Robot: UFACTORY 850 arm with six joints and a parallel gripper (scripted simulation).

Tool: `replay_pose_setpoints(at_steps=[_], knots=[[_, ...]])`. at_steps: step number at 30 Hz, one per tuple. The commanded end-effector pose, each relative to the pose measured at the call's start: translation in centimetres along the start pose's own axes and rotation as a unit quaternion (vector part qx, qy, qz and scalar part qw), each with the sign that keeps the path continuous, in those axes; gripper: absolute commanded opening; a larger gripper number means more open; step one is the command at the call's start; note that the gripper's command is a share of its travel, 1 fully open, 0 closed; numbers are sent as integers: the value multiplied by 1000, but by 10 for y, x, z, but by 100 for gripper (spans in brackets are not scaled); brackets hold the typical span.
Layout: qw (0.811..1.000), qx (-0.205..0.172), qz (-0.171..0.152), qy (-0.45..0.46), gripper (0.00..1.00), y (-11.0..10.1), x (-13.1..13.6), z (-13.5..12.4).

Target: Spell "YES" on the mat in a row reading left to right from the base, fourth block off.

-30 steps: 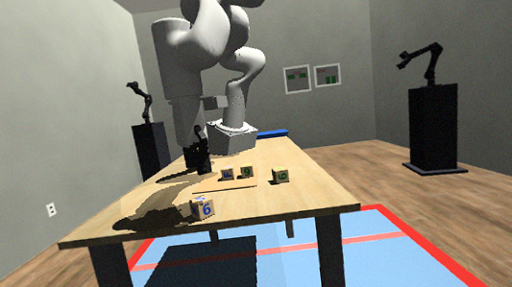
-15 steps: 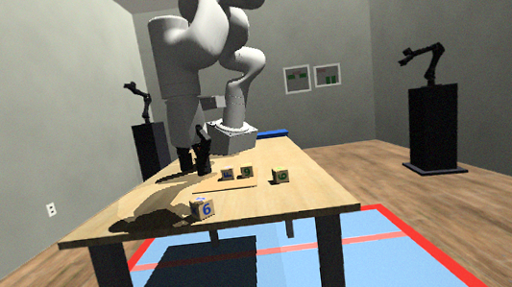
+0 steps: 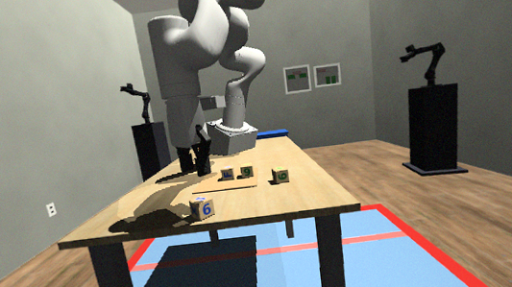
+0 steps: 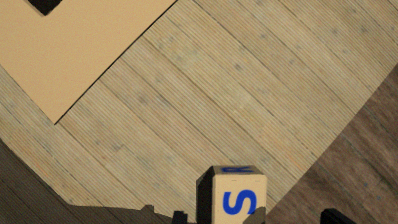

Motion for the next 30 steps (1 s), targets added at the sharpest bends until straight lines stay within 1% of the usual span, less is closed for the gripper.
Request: replay_pose_setpoints(at_steps=[1, 30], knots=[[1000, -1, -1, 0, 84, -1, 1, -1], [1000, -1, -1, 0, 84, 2, 1, -1]])
Point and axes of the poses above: the point where the finger pads meet when closed, its own y axis out along the fingers, its own x axis across the jaws, z = x × y, the point moved 8 cm from there along -y, back along the fingers, and after that the axes turned 1 degree about -y, right-handed, at the moved point
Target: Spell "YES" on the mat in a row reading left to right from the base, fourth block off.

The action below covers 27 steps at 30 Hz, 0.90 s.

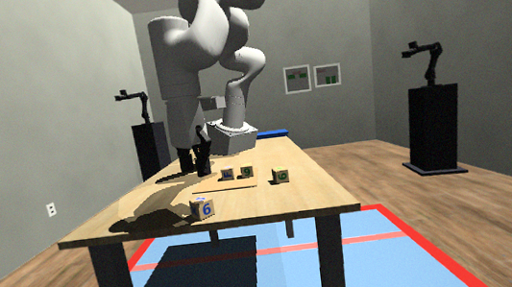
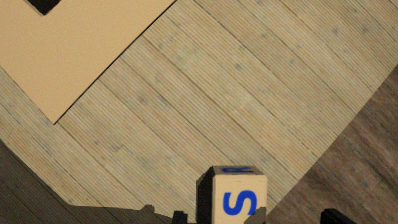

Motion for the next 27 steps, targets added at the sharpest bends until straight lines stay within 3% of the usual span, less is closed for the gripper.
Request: replay_pose_setpoints(at_steps=[1, 27], knots=[[1000, -1, -1, 0, 84, 1, 1, -1], [1000, -1, -1, 0, 84, 32, 1, -1]])
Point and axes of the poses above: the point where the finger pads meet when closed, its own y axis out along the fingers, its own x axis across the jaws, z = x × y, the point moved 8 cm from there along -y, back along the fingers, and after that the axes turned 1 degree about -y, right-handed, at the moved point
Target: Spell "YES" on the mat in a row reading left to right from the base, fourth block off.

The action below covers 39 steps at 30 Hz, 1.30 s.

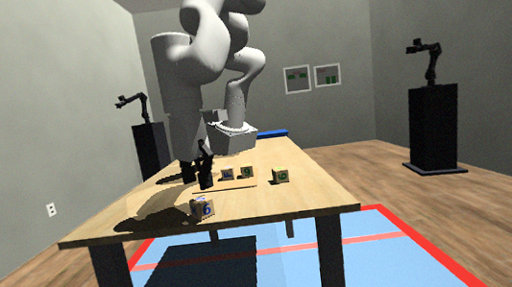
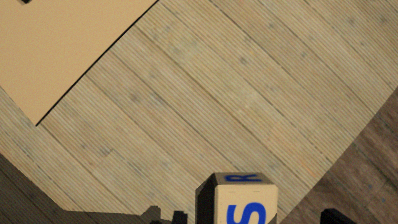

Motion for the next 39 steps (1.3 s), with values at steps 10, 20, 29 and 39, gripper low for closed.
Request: replay_pose_setpoints(at_steps=[10, 20, 29, 39], knots=[[1000, -1, -1, 0, 84, 15, 1, -1], [1000, -1, -1, 0, 84, 19, 1, -1], [1000, -1, -1, 0, 84, 20, 1, -1], [1000, -1, -1, 0, 84, 20, 1, -1]])
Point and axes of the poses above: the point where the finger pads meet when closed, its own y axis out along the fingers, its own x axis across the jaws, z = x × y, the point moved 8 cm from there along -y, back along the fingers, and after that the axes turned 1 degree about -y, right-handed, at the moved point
